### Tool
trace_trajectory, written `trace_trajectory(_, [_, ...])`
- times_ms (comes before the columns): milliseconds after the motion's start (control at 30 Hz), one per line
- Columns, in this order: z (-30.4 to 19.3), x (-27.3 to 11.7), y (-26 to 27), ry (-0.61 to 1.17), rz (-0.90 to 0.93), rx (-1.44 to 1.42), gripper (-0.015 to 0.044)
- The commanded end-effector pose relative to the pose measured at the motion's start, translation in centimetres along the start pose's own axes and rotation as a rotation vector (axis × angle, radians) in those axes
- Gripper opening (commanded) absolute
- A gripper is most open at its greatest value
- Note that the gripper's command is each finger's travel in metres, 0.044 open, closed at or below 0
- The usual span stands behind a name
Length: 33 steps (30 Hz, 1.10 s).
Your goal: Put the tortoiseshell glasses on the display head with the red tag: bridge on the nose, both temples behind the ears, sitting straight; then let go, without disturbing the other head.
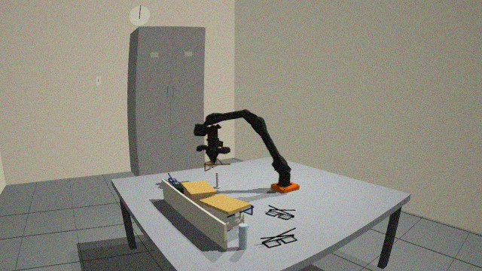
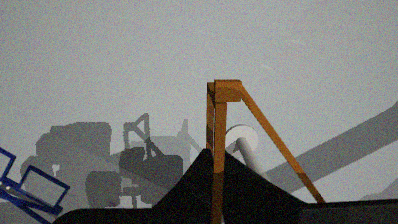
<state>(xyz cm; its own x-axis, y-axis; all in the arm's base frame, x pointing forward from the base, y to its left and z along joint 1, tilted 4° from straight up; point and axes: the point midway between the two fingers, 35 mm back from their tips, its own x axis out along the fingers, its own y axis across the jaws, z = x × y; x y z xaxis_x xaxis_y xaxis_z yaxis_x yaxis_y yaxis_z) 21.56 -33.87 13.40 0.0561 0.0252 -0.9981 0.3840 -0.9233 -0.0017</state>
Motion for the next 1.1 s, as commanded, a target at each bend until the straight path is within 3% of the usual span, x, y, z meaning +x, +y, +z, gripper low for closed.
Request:
trace_trajectory(0, [0.9,-0.2,0.7,0.004,0.006,0.014,0.0000])
trace_trajectory(267, [0.9,0.4,0.8,0.004,0.006,0.014,0.0000])
trace_trajectory(733, [0.9,5.6,0.8,0.004,0.006,0.014,0.0000])
trace_trajectory(1067, [1.2,5.8,0.9,0.004,0.006,0.014,0.0000])
